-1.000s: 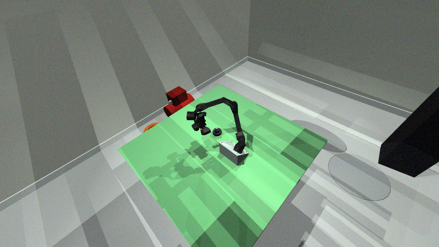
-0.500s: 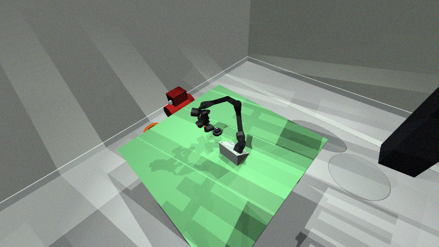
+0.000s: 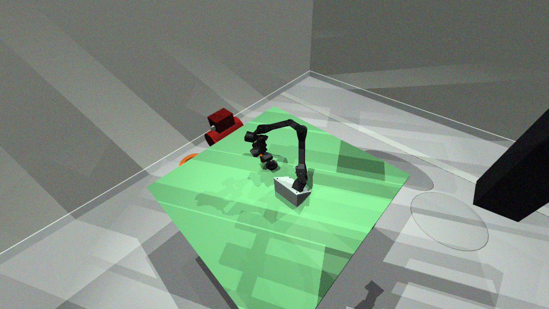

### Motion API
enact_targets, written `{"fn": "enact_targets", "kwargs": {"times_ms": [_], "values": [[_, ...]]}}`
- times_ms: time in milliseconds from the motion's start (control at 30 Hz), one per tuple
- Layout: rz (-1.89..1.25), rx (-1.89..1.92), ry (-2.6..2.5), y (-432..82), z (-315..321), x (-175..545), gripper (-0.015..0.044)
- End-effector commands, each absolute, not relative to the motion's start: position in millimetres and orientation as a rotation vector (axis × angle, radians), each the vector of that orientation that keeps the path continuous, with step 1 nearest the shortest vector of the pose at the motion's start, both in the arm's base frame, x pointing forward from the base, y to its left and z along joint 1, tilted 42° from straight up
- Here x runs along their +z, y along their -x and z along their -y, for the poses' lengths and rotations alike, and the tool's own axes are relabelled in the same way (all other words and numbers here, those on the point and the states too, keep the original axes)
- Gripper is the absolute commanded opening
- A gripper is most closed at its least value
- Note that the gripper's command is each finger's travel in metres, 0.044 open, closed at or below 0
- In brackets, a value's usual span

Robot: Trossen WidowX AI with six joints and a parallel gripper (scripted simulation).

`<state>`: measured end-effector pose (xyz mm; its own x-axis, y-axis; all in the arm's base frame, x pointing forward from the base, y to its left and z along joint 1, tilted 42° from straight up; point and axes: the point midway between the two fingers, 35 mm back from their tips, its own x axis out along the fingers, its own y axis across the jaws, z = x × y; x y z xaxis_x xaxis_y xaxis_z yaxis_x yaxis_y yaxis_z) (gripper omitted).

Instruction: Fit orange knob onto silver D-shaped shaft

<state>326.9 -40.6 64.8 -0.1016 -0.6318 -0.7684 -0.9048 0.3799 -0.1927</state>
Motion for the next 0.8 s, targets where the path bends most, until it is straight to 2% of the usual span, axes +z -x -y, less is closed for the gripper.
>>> {"fn": "enact_targets", "kwargs": {"times_ms": [0, 767], "values": [[-1.824, 0.419, 1.347, -322.2, 54.6, 71.7, 0.0], [-1.842, 0.399, 1.354, -305.6, 101.0, 87.8, 0.0]]}}
